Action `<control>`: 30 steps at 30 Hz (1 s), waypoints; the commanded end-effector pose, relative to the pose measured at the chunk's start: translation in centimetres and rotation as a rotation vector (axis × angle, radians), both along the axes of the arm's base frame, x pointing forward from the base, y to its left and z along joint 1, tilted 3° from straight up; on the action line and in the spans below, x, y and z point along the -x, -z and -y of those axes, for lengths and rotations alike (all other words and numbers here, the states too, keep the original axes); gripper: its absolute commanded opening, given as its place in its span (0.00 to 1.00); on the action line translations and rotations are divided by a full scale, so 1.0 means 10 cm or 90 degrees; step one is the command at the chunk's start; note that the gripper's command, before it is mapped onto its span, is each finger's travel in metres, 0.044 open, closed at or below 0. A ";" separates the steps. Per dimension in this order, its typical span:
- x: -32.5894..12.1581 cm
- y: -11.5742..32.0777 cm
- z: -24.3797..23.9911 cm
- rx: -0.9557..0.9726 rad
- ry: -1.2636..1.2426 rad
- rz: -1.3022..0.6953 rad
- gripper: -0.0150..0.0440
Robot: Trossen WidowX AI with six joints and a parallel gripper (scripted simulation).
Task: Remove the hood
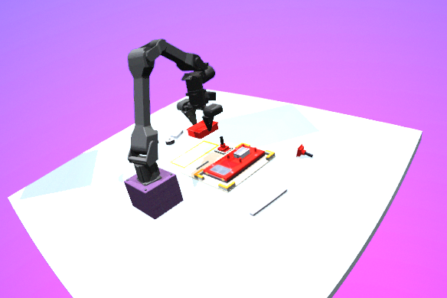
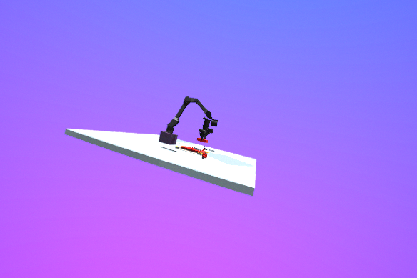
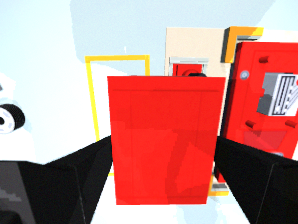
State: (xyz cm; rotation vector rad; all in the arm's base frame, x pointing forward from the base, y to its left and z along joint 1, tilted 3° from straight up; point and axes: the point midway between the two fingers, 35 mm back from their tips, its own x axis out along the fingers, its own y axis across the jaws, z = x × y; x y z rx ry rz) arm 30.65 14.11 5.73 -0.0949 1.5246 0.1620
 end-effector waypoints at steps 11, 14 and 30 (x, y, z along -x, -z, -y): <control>0.33 -0.06 -0.44 -0.005 0.002 0.007 0.25; 0.33 -0.04 -0.44 -0.005 0.002 0.007 0.25; 0.31 0.11 -0.46 -0.005 0.002 0.007 0.25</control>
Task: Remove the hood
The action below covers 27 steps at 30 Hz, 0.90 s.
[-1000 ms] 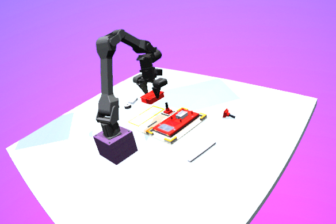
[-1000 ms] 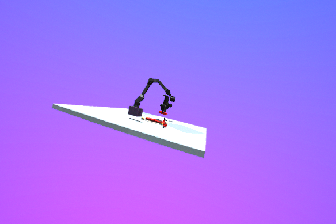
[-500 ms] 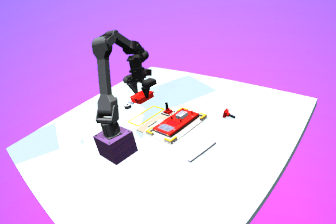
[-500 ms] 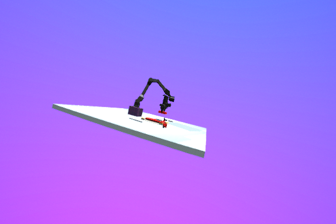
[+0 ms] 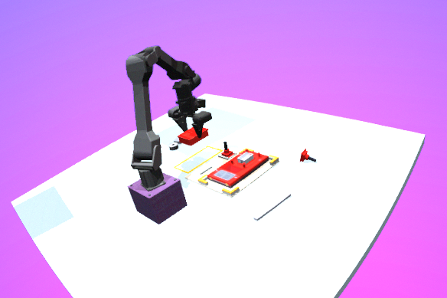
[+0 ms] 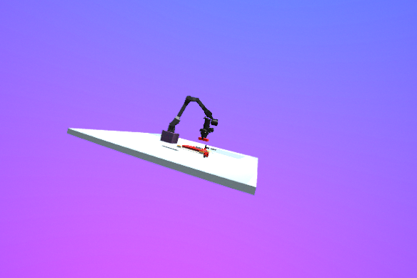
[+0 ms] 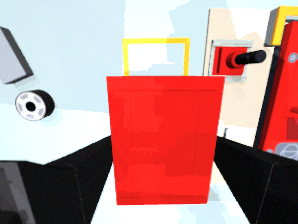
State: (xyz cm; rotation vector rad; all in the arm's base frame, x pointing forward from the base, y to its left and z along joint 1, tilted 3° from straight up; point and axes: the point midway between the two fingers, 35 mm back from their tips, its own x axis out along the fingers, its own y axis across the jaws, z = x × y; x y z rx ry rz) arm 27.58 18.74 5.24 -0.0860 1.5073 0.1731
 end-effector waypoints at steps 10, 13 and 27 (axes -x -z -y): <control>-0.01 0.16 0.00 0.004 0.004 -0.003 0.25; -0.01 0.19 0.00 0.004 0.004 -0.003 0.25; -0.01 0.33 -0.01 0.004 0.004 -0.004 0.25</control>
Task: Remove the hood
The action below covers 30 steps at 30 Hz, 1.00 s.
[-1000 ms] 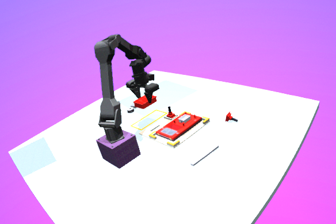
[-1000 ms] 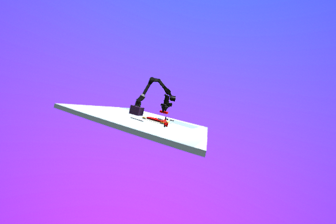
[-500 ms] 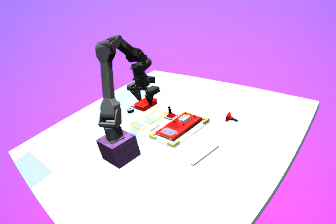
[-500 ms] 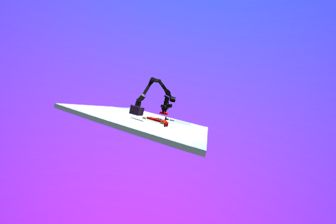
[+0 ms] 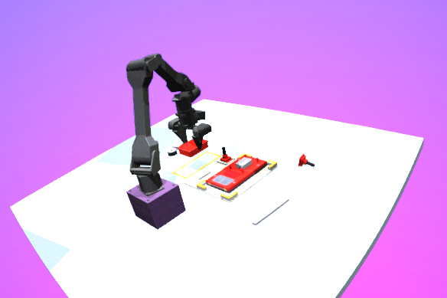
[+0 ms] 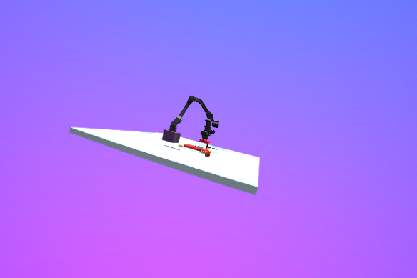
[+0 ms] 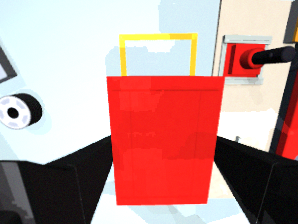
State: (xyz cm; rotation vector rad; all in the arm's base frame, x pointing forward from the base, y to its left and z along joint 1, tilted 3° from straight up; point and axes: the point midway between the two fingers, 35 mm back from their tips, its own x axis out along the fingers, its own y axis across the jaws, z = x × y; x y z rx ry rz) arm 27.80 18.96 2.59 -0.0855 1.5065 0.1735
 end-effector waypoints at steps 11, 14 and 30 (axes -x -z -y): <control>0.01 0.17 0.01 0.005 0.004 -0.004 0.25; 0.01 0.20 0.01 0.005 0.004 -0.004 0.25; 0.01 0.36 0.01 0.005 0.004 -0.004 0.25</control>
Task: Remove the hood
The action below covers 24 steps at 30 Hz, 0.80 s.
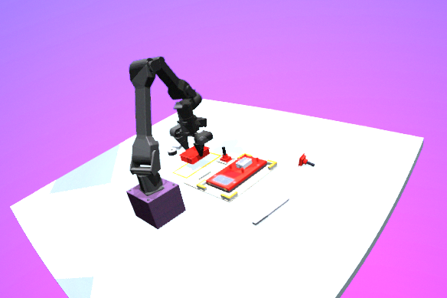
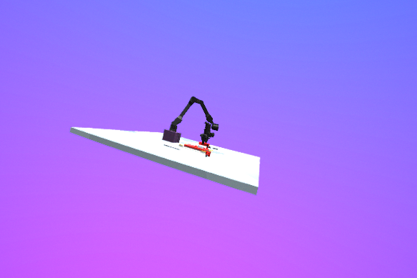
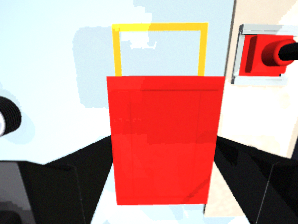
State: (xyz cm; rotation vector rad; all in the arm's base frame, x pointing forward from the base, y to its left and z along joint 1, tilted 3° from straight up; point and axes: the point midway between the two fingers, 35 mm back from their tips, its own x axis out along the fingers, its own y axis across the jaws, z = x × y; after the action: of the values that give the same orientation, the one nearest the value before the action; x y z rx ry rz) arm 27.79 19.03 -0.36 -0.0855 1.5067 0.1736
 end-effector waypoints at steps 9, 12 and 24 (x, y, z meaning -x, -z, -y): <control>0.02 0.11 0.01 0.005 0.004 -0.004 0.25; 0.02 0.11 0.01 0.005 0.004 -0.004 0.25; 0.01 0.16 0.01 0.005 0.004 -0.004 0.25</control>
State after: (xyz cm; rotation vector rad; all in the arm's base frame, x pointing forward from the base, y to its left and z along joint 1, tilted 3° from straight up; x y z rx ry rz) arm 27.66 18.98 -1.66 -0.0878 1.5121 0.1714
